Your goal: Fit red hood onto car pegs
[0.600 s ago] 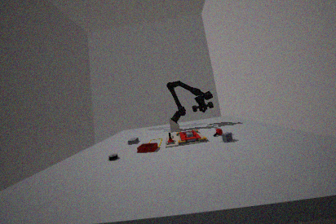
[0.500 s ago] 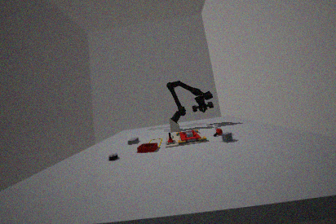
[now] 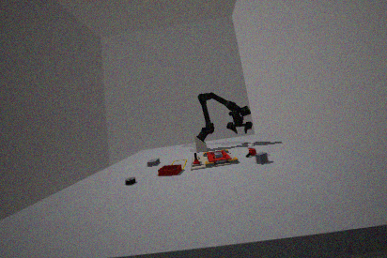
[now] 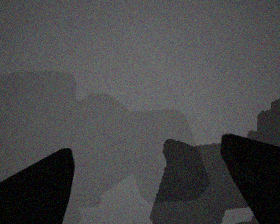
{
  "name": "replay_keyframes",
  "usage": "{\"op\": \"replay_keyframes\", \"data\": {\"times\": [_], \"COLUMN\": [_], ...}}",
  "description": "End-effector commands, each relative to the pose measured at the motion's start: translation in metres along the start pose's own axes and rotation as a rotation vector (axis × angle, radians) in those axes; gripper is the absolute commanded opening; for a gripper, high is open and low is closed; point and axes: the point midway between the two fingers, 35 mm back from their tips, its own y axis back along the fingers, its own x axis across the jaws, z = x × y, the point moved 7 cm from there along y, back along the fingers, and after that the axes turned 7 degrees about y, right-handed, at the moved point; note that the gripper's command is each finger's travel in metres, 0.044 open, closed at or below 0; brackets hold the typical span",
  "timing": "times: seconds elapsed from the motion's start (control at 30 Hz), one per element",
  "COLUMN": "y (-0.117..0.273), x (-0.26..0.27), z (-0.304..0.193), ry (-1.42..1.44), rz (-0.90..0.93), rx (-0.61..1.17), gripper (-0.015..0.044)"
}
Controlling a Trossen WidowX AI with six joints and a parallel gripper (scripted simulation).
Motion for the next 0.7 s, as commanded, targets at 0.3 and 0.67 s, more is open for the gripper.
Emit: {"op": "replay_keyframes", "data": {"times": [0.3, 0.67], "y": [0.011, 0.034], "x": [-0.058, -0.099], "z": [-0.045, -0.101], "ry": [-0.520, -0.979], "rz": [-0.179, -0.393], "rx": [0.256, 0.431], "gripper": [0.0440, 0.0440]}}
